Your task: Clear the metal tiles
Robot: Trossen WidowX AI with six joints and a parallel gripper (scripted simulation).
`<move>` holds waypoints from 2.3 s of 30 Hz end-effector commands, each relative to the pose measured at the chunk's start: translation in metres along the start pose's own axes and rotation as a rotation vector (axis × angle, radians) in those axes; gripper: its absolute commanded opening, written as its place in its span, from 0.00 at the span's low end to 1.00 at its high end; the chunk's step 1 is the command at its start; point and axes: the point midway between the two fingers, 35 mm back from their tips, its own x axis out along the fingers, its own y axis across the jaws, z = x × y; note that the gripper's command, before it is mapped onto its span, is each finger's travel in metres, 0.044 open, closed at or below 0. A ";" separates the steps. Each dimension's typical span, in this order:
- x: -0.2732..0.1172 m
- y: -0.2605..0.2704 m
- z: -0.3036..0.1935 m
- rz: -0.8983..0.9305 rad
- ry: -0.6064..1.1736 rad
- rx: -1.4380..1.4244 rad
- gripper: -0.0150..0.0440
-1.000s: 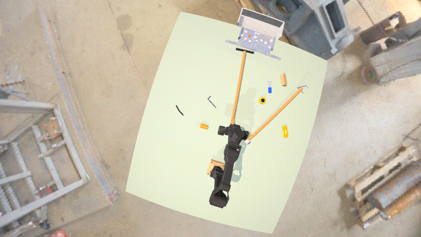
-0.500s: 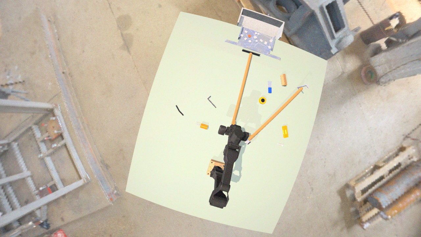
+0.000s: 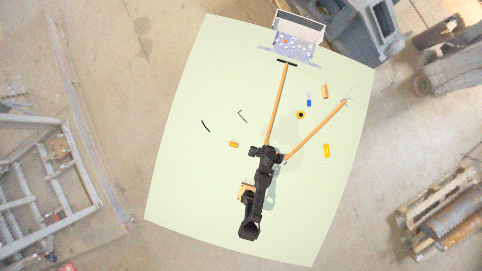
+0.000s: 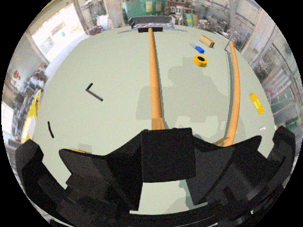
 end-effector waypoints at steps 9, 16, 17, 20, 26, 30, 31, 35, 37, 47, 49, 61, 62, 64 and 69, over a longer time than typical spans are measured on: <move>-0.013 -0.001 -0.011 -0.009 -0.012 0.008 0.25; -0.019 -0.001 -0.019 -0.010 -0.011 0.010 0.25; -0.020 -0.001 -0.021 -0.011 -0.011 0.010 0.25; -0.023 -0.001 -0.025 -0.011 -0.011 0.011 0.25; -0.025 -0.003 -0.029 -0.012 -0.010 0.012 0.25; -0.025 -0.007 -0.030 -0.013 -0.008 0.013 0.25; -0.026 -0.008 -0.030 -0.013 -0.007 0.013 0.25; -0.026 -0.014 -0.031 -0.014 -0.004 0.013 0.25; -0.027 -0.016 -0.031 -0.015 -0.003 0.013 0.25; -0.029 -0.029 -0.034 -0.017 0.001 0.015 0.25; -0.029 -0.032 -0.035 -0.017 0.001 0.015 0.25; -0.029 -0.038 -0.033 -0.018 0.002 0.016 0.25; -0.029 -0.038 -0.033 -0.018 0.002 0.016 0.25; -0.028 -0.038 -0.032 -0.018 0.002 0.016 0.25; -0.026 -0.039 -0.025 -0.019 0.001 0.016 0.25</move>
